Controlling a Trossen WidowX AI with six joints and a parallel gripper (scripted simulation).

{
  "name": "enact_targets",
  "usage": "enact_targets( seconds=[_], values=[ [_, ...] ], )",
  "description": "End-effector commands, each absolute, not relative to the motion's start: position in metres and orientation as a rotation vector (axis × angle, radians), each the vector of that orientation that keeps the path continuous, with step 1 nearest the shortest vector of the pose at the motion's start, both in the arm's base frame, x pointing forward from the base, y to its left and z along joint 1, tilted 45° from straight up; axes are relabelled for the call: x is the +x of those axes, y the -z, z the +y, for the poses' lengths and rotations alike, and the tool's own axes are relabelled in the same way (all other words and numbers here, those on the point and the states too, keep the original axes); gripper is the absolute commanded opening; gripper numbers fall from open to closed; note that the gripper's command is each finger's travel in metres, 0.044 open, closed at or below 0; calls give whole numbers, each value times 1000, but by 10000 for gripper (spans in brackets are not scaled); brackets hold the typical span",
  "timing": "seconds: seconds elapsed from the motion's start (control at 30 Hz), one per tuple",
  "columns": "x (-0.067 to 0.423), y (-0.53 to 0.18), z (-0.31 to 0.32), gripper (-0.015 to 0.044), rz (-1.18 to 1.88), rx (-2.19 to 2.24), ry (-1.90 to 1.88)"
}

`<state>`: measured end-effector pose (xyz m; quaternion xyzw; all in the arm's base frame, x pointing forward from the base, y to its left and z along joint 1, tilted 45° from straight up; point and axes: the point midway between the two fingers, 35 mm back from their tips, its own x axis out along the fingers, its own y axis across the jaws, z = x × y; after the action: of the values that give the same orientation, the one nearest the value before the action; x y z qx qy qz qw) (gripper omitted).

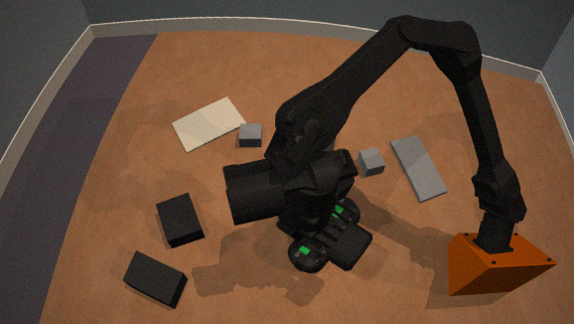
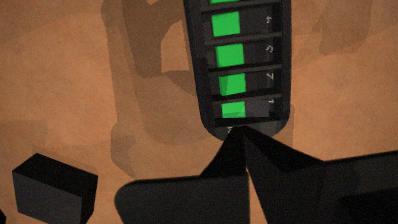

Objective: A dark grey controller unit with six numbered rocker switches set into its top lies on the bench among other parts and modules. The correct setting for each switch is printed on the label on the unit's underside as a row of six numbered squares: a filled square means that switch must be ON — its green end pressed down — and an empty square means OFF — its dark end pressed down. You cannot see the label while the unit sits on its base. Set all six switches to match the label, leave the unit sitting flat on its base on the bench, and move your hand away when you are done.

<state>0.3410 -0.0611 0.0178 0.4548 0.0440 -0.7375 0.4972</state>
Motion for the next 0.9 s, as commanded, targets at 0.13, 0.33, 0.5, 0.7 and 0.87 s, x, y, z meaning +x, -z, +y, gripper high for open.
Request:
enact_targets(
  seconds=[0.13, 0.33, 0.5, 0.7, 0.87],
  values=[
    [331, -34, -61, 0, 105, 1108, 1786],
    [303, -53, -73, 0, 106, 1105, 1786],
    [303, -53, -73, 0, 106, 1105, 1786],
    [303, -53, -73, 0, 106, 1105, 1786],
    [303, -53, -73, 0, 106, 1105, 1786]
  ],
)
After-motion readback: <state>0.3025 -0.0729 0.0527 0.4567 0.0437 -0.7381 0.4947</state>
